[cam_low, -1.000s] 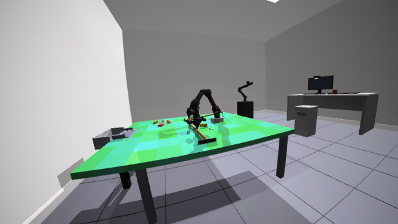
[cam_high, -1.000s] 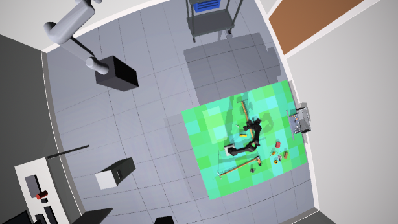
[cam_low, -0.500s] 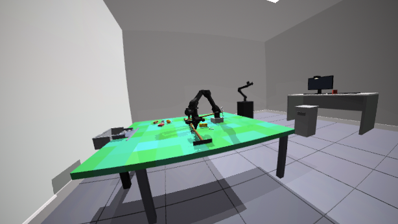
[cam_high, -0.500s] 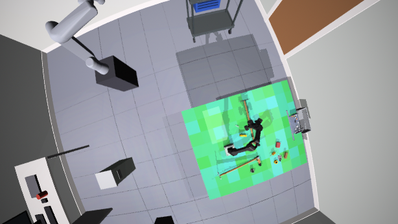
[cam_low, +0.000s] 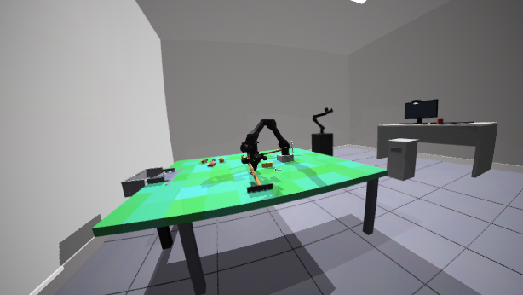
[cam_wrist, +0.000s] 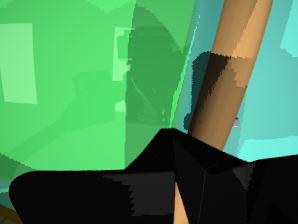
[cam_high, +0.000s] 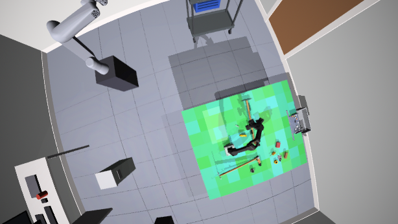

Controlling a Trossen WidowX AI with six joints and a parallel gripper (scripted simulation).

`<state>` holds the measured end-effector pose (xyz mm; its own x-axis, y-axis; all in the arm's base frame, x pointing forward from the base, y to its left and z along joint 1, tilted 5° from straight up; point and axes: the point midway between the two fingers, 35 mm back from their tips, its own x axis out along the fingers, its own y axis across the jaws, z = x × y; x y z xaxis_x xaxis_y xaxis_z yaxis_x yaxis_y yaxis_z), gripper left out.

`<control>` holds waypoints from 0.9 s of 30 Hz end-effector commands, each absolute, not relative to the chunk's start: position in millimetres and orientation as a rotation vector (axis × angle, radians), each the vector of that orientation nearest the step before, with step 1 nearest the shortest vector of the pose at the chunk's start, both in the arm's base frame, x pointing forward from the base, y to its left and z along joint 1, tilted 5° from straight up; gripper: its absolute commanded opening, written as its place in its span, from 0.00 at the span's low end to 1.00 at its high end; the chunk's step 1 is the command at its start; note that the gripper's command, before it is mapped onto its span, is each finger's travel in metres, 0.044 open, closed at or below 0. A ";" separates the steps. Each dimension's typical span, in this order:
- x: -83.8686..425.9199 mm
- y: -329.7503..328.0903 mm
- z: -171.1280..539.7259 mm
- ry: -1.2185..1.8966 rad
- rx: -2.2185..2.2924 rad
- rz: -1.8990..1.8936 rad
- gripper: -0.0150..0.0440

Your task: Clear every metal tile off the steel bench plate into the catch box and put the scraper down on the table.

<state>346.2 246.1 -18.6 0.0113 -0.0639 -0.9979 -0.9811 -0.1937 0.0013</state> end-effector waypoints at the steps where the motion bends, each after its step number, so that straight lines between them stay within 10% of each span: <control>1: 352.9 247.6 -20.4 1.146 -1.410 1.317 0.25; 27: 353.1 251.7 52.4 1.153 -1.403 1.316 0.25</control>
